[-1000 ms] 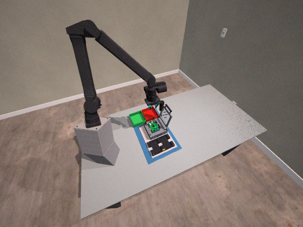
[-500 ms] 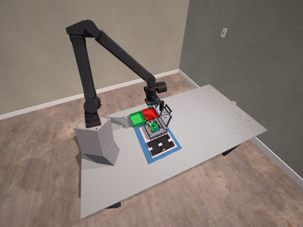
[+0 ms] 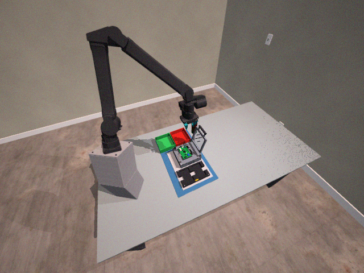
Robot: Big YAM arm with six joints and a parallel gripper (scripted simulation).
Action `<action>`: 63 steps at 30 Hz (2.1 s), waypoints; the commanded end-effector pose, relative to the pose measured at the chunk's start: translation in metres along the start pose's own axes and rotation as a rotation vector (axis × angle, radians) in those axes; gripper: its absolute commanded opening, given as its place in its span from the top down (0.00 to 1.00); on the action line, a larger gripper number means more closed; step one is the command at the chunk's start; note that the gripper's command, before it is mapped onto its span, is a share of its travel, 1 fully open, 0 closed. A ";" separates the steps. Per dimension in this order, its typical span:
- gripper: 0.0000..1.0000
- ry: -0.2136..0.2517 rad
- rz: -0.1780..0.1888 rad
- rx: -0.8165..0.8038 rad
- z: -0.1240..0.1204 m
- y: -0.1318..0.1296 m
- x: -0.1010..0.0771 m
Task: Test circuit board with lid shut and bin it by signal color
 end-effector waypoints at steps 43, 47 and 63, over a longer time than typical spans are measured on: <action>0.52 -0.003 0.015 0.009 -0.009 -0.107 0.037; 0.52 0.001 0.004 0.015 -0.015 -0.110 0.036; 0.52 0.000 0.006 0.014 -0.015 -0.109 0.038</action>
Point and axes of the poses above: the point where the finger pads meet when closed, its own x axis out along the fingers, its own y axis across the jaws, z = x × y, the point moved 8 cm from there along -x, back along the fingers, and after that the axes turned 5 degrees about -x, right-handed, at the moved point
